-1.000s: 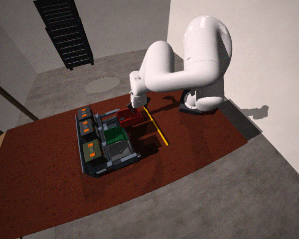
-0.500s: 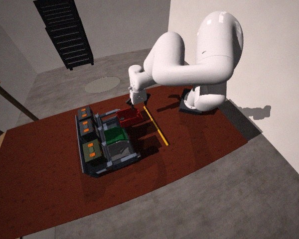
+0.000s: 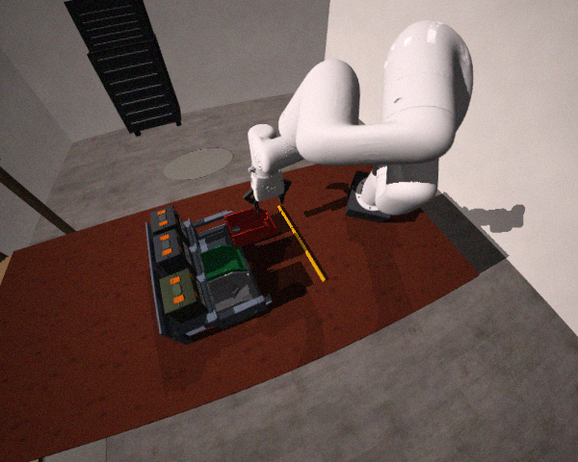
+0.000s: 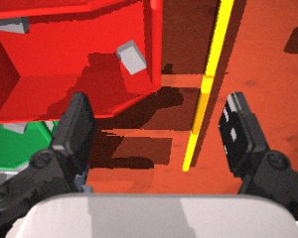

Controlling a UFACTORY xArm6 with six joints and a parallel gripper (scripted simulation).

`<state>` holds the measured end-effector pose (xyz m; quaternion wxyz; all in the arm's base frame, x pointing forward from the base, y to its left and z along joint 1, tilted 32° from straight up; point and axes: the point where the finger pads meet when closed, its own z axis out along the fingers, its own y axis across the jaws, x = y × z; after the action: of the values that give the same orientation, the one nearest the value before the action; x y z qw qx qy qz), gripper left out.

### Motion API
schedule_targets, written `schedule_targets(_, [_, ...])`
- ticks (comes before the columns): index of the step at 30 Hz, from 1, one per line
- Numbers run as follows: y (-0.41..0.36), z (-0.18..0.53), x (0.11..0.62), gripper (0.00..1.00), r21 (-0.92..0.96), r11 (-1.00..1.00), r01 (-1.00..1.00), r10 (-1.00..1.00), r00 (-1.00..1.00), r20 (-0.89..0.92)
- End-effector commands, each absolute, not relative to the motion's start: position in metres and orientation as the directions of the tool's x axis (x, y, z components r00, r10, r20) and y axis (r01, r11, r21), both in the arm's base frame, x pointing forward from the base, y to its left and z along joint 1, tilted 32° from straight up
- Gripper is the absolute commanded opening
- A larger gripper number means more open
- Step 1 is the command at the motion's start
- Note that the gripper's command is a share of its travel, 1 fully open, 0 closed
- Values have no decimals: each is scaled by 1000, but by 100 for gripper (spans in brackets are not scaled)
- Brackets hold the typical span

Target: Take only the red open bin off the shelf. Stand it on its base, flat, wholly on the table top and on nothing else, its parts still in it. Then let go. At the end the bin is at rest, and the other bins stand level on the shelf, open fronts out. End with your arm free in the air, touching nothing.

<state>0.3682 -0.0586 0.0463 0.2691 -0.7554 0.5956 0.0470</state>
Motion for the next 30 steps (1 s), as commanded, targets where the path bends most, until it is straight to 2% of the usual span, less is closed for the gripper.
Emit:
schedule_targets(1, [-58, 44, 370, 100, -353, -145, -924, -876, 287, -389])
schedule_targets(30, [-55, 38, 372, 100, -354, -145, -924, -875, 287, -389])
